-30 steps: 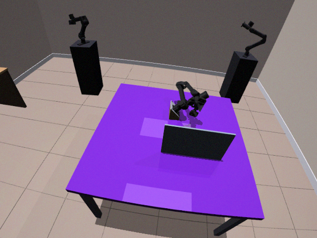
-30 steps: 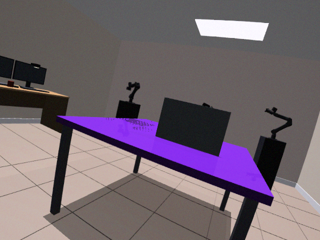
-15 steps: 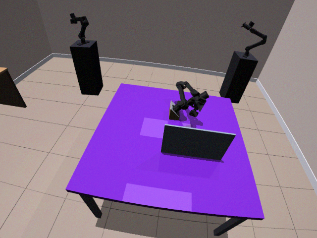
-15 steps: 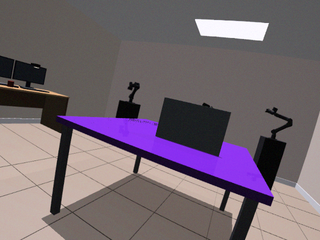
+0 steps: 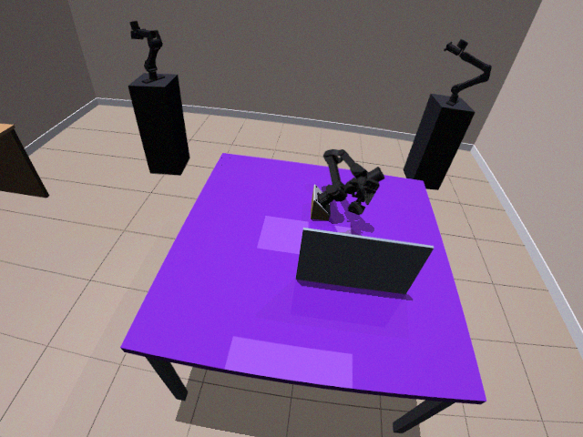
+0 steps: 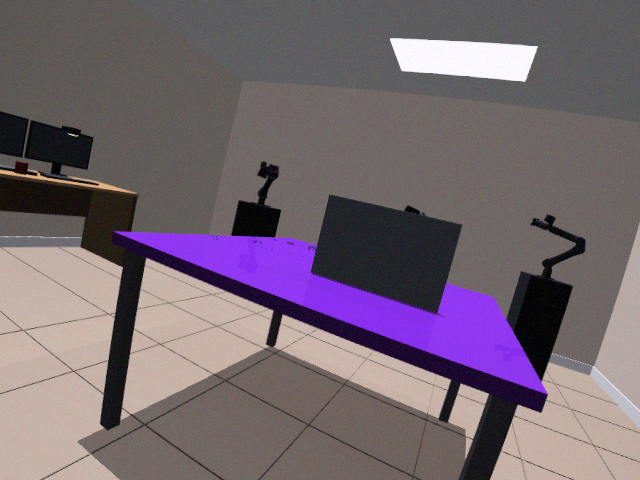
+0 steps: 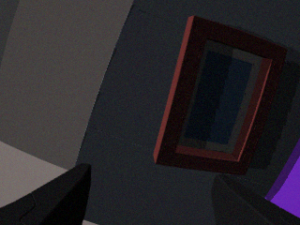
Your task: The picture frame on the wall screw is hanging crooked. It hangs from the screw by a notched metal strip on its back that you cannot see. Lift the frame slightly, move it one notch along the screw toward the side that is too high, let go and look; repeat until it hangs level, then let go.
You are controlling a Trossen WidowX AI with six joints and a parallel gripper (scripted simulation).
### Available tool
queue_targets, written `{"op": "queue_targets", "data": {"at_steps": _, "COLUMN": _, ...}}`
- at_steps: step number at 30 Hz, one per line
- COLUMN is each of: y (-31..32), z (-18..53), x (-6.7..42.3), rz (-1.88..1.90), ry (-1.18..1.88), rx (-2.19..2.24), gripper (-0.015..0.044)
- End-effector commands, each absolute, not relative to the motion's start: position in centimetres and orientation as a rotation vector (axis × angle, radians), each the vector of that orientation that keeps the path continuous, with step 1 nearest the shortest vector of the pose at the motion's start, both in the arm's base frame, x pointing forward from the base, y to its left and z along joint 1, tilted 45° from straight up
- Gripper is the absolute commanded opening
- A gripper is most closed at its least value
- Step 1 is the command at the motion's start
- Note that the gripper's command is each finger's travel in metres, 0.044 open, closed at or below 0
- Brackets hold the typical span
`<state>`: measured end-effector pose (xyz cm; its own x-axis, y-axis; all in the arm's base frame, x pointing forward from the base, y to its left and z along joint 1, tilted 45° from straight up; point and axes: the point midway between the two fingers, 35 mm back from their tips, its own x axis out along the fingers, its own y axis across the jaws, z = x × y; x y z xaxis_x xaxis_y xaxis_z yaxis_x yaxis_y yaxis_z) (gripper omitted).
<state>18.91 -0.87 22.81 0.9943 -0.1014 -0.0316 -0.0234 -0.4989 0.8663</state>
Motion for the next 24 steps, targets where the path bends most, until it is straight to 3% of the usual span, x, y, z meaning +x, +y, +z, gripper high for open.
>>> {"op": "queue_targets", "data": {"at_steps": 1, "y": -0.9, "z": 22.9, "x": 18.8, "rz": -0.092, "ry": -0.093, "rx": 2.096, "gripper": 0.0260}}
{"op": "queue_targets", "data": {"at_steps": 16, "y": -0.8, "z": 22.8, "x": 19.0, "rz": -0.095, "ry": -0.087, "rx": 2.094, "gripper": 0.0260}}
{"op": "queue_targets", "data": {"at_steps": 24, "y": -0.1, "z": 21.0, "x": 24.2, "rz": -0.084, "ry": -0.080, "rx": 2.162, "gripper": 0.0260}}
